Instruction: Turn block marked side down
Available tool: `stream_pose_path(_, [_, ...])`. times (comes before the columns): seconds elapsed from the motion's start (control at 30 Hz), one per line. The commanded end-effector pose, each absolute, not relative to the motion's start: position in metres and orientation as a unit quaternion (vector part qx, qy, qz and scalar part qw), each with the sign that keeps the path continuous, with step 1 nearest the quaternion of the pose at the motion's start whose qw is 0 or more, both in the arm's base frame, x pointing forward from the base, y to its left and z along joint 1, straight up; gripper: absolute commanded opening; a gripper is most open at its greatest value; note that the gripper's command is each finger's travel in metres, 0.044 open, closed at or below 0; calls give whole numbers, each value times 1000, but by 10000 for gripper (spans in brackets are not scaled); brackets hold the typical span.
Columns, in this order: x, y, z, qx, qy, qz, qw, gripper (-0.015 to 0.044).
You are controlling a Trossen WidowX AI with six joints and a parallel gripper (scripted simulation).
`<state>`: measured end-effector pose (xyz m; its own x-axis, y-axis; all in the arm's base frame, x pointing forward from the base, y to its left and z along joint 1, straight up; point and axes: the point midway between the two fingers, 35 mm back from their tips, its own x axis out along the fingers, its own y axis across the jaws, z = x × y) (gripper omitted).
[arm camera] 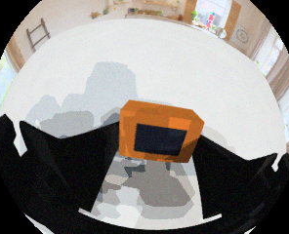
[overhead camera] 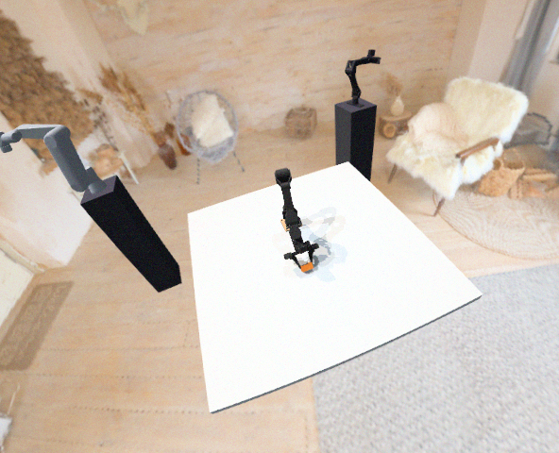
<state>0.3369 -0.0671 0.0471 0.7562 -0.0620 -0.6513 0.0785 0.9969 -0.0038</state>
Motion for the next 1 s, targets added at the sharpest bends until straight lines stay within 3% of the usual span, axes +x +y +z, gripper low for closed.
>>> stream_pose_path(0.0, [333,-66,37,16,334,-37,942,0])
stream_pose_path(0.6, [314,-62,39,7,210,-36,977,0])
stream_pose_path(0.97, [313,-61,41,6,194,-36,980,0])
